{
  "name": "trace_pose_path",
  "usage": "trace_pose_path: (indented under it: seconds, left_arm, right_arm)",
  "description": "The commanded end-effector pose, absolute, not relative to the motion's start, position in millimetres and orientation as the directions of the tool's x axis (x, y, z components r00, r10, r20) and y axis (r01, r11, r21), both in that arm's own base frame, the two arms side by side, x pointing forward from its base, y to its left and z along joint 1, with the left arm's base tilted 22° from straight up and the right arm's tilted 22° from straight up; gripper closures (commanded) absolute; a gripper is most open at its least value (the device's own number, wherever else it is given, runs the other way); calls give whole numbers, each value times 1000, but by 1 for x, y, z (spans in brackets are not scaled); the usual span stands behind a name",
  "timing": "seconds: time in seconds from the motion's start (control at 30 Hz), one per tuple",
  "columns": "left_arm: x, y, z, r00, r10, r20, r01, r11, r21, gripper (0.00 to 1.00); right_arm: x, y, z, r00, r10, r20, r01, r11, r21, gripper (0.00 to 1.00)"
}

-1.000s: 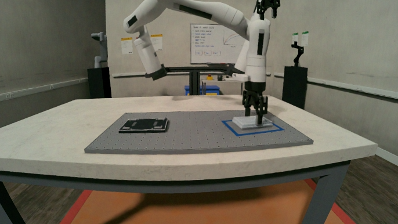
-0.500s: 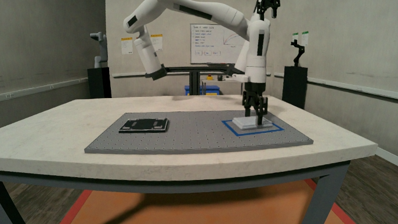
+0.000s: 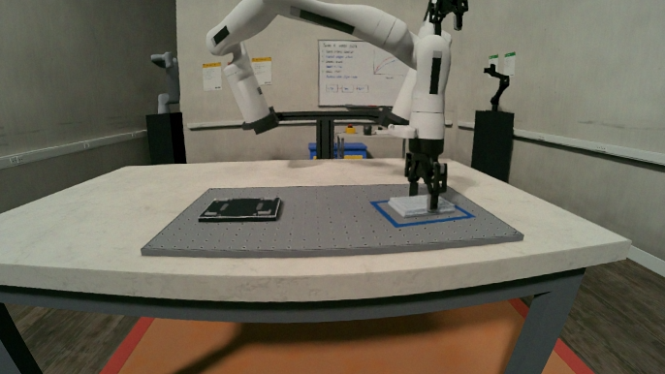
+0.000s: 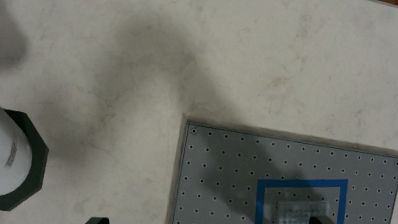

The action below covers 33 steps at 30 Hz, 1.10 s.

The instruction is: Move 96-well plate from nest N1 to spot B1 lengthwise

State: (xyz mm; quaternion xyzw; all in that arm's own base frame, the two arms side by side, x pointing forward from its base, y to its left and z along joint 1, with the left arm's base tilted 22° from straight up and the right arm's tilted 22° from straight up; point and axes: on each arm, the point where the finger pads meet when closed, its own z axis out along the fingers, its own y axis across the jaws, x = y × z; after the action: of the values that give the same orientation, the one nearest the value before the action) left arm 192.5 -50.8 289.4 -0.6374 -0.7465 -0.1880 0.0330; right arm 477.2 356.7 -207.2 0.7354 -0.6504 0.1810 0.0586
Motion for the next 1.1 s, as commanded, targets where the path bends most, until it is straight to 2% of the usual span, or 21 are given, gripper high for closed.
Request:
trace_pose_path:
  seconds: [0.0, 0.83, 0.87, 1.07]
  left_arm:
    - [193, -51, 290, -185, 939, 289, 964, 116, 240, 2]
    - [193, -51, 290, -185, 939, 289, 964, 116, 240, 2]
    - [193, -51, 290, -185, 939, 289, 964, 116, 240, 2]
    - [193, -51, 290, -185, 939, 289, 964, 116, 240, 2]
  right_arm:
    - [478, 358, -206, 89, -936, 341, -977, -148, -151, 71]
    - [478, 357, -210, 89, -936, 341, -977, -148, -151, 71]
    - [478, 357, -210, 89, -936, 341, -977, -148, -151, 2]
    - [478, 357, -210, 89, -936, 341, -977, -148, -151, 2]
